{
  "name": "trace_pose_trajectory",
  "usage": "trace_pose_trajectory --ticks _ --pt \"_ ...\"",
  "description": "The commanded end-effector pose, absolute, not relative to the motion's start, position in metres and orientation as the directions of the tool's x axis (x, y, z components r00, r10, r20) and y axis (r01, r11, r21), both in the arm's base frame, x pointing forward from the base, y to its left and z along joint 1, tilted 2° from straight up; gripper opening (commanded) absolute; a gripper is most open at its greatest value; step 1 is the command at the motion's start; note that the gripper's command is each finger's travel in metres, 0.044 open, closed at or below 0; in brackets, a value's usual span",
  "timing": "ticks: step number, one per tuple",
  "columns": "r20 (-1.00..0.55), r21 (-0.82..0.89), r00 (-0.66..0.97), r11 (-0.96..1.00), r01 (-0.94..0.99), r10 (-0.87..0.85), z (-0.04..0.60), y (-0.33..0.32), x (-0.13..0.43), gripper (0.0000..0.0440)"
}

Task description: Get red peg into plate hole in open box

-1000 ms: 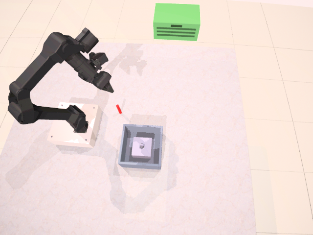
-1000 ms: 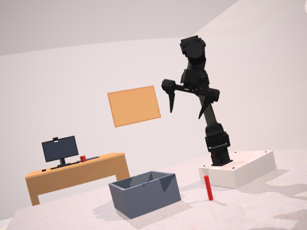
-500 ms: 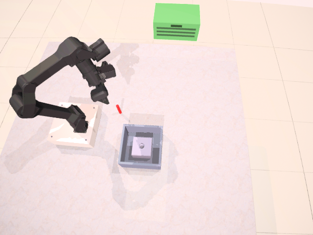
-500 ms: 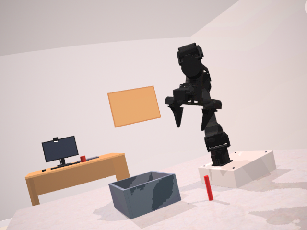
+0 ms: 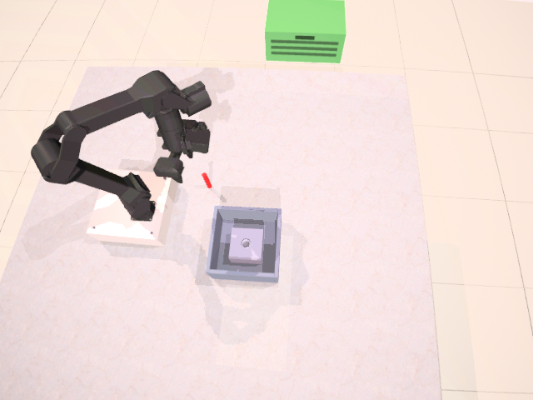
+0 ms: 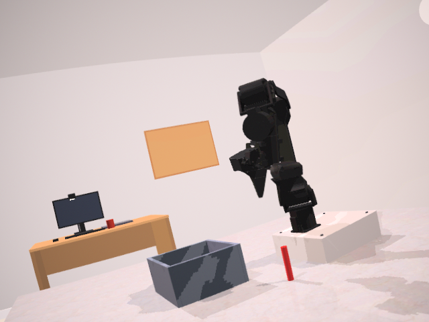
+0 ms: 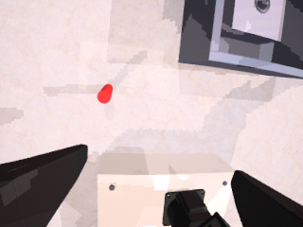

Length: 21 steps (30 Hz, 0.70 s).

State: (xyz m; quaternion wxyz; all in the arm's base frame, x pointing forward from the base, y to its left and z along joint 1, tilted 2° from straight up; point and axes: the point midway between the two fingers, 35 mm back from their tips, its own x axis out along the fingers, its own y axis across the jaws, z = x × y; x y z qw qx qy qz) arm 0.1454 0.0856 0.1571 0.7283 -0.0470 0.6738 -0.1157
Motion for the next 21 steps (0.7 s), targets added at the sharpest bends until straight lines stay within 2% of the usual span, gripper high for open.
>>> trace_pose_trajectory --ticks 1,10,21 --pt "-0.972 -0.225 0.019 0.955 0.195 -0.233 0.144 0.088 0.146 0.0440" --pt "-0.975 -0.221 -0.059 0.878 0.426 -0.216 0.102 0.097 0.155 0.0440" --pt "-0.978 -0.199 -0.062 0.809 0.553 -0.199 0.055 0.107 0.169 0.0440"
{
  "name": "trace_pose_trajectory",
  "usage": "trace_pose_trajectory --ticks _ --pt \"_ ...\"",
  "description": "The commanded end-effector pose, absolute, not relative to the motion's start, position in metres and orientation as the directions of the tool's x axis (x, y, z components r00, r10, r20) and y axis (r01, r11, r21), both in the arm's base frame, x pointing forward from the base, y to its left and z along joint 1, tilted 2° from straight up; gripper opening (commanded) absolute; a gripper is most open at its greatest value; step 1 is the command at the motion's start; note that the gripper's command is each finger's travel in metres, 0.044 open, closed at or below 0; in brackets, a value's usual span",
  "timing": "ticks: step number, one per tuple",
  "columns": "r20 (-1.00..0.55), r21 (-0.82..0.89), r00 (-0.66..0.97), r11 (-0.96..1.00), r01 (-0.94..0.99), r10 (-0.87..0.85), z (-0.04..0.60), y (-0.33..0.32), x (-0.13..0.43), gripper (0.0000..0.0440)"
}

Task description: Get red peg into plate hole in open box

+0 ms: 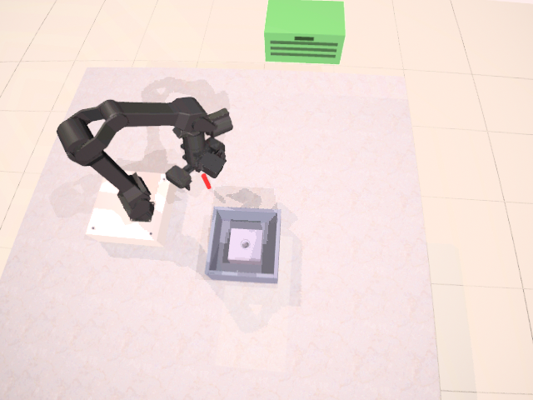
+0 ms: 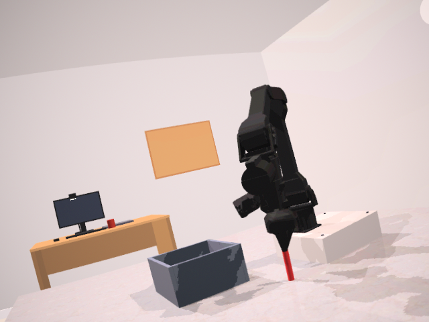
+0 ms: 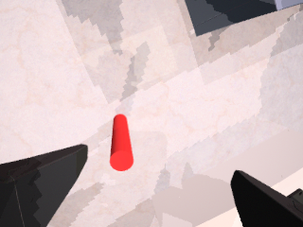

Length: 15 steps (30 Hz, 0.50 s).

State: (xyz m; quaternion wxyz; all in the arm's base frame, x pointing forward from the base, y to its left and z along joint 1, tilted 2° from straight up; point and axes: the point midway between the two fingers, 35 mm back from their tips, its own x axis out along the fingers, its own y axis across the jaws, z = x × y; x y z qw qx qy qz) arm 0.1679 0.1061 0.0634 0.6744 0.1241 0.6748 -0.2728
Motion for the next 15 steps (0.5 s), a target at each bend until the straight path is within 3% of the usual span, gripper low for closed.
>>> trace_pose_trajectory --ticks 1,10,15 --pt "-0.978 -0.197 -0.059 0.805 0.560 -0.198 0.050 0.108 0.170 0.0440" --pt "-0.980 -0.175 -0.030 0.782 0.598 -0.196 0.013 0.109 0.177 0.0433" --pt "-0.978 -0.186 -0.041 0.773 0.606 -0.203 -0.004 0.107 0.175 0.0326"
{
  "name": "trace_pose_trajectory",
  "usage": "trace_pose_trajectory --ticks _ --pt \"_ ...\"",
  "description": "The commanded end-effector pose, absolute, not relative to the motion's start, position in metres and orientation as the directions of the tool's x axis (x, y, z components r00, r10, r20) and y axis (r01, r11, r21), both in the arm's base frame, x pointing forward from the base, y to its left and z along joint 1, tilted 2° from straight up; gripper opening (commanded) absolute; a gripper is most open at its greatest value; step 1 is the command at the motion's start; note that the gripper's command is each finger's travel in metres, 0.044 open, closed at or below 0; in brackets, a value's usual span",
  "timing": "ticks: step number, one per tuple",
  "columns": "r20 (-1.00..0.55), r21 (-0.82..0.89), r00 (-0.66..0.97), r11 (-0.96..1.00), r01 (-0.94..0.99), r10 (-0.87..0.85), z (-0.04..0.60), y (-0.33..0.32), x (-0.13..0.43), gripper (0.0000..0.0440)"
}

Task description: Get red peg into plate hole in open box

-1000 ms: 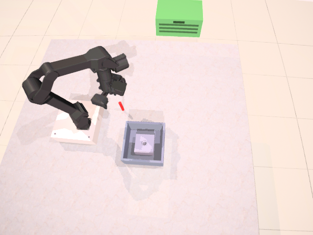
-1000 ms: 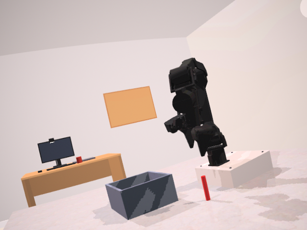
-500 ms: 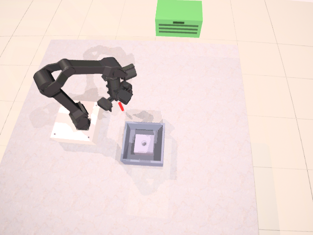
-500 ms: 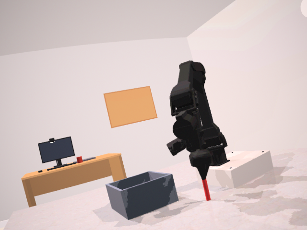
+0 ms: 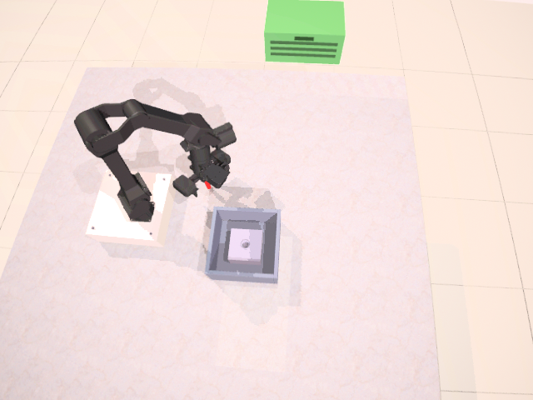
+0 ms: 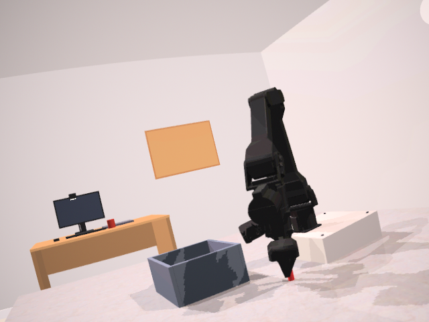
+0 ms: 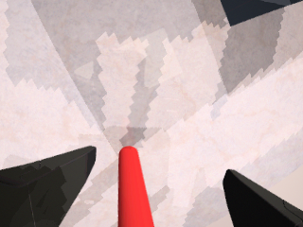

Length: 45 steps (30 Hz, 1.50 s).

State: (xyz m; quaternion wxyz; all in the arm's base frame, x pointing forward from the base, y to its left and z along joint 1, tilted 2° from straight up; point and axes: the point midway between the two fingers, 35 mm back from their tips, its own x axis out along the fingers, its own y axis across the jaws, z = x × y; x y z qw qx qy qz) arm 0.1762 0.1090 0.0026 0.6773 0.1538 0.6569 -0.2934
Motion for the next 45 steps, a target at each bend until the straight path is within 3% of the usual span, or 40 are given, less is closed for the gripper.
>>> trace_pose_trajectory --ticks 1,13,45 --pt "-0.978 -0.191 -0.046 0.771 0.608 -0.206 -0.007 0.107 0.174 0.0299" --pt "-0.958 -0.278 -0.120 0.745 0.607 -0.259 -0.016 0.100 0.165 0.0005" --pt "-0.925 -0.199 0.066 0.627 0.753 -0.373 0.107 0.045 0.234 0.0000"
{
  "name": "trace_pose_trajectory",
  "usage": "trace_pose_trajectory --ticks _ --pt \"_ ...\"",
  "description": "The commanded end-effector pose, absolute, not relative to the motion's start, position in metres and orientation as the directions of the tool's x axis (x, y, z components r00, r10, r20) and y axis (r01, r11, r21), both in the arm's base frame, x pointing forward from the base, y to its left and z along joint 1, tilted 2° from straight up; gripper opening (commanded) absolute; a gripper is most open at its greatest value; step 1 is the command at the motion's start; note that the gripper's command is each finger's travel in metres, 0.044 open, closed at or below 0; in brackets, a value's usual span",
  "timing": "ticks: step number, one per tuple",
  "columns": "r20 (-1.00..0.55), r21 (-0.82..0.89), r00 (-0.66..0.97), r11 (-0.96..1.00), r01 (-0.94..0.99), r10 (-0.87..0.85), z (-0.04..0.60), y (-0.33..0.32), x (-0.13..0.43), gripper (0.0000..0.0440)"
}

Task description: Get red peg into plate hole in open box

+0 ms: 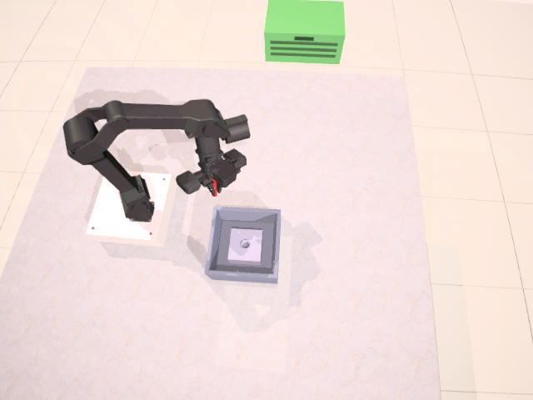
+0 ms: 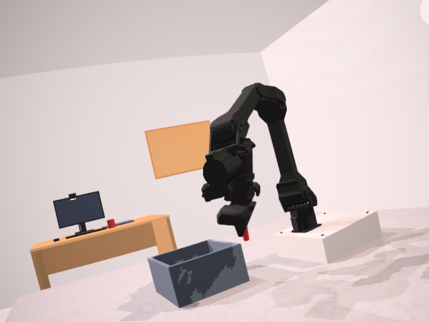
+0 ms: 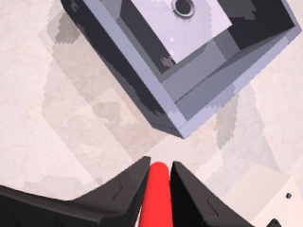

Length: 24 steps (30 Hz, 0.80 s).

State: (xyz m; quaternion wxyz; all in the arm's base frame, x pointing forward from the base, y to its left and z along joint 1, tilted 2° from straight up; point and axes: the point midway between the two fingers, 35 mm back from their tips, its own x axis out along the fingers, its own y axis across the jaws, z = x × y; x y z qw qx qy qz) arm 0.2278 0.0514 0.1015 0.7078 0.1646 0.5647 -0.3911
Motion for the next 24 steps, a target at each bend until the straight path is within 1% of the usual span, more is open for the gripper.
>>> trace_pose_trajectory --ticks 1,13,24 --pt "-0.925 -0.194 0.068 0.619 0.761 -0.374 0.108 0.042 0.237 0.0000" --pt "-0.920 -0.147 0.084 0.537 0.831 -0.382 0.117 -0.002 0.270 0.0000" --pt "-0.928 -0.125 0.086 0.520 0.845 -0.363 0.107 -0.045 0.297 0.0000"
